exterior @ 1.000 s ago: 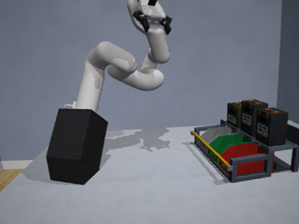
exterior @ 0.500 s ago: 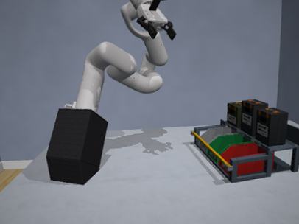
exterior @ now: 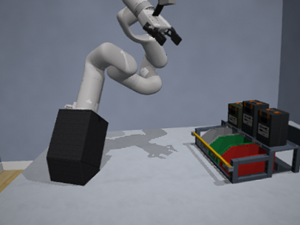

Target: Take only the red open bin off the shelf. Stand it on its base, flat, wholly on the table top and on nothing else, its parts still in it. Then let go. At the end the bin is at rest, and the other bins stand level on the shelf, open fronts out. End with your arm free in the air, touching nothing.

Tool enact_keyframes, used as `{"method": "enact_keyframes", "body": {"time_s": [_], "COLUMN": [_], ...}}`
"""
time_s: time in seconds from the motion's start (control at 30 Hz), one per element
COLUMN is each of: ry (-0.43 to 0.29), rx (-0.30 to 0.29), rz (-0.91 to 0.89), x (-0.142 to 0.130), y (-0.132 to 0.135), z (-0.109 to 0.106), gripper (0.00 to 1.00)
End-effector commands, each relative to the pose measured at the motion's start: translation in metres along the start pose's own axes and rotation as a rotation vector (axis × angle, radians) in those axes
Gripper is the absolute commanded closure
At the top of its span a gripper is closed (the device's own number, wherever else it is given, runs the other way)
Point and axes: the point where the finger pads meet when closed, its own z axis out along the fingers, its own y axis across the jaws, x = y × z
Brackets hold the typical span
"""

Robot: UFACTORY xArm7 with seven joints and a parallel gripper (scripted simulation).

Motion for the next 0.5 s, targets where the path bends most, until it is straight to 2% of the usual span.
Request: {"method": "enact_keyframes", "body": {"time_s": [0.0,0.27,0.43,0.47], "ry": [0.035,0.035,0.088,0.088], "rx": [0.109,0.109,0.321,0.321], "rz": [-0.061,-0.061,-0.18,-0.18], "x": [0.007,0.007,0.017,0.017], "y": [0.003,0.003,0.011,0.011], "z": [0.026,0.026,0.077,0.077], "gripper": [0.0,0.0,0.0,0.0]}}
